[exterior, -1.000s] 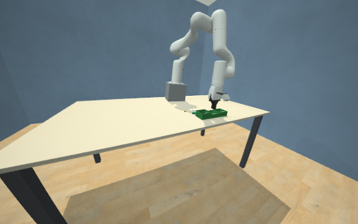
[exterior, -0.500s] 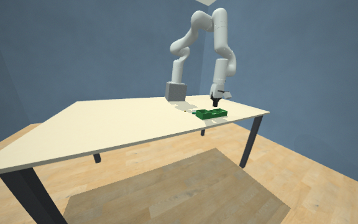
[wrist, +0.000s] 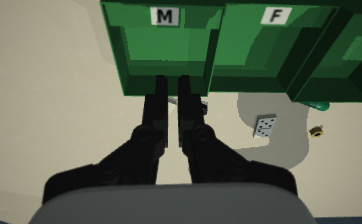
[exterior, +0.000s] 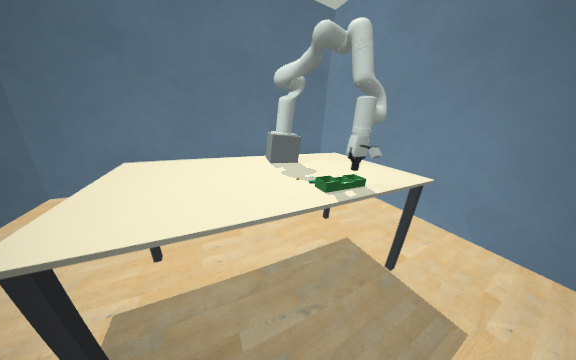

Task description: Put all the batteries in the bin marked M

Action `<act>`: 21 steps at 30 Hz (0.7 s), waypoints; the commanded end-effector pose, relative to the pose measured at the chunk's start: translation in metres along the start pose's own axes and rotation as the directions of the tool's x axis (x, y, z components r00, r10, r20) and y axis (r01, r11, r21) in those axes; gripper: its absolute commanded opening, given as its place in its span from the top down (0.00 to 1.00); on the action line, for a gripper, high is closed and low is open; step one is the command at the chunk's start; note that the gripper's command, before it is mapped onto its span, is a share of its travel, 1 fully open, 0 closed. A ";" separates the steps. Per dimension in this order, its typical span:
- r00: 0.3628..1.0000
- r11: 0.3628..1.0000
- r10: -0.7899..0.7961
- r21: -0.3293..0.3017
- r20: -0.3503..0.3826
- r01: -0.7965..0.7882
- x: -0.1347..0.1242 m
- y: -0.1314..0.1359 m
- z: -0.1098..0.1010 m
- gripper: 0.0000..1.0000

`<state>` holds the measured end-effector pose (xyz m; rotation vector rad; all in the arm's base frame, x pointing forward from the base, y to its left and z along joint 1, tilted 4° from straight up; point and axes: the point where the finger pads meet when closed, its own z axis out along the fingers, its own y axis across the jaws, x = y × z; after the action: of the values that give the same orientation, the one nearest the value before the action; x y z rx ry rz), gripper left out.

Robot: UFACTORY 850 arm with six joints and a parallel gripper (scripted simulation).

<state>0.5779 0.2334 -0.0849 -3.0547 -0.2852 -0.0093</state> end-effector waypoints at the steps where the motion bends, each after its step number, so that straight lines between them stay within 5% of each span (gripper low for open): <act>1: 1.000 1.000 0.001 -0.003 -0.001 -0.001 0.001 -0.010 -0.001 0.93; 21: 1.000 1.000 0.001 -0.003 -0.001 -0.001 0.001 -0.010 0.034 0.93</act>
<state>0.5760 0.2440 -0.1050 -3.0589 -0.2841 -0.0084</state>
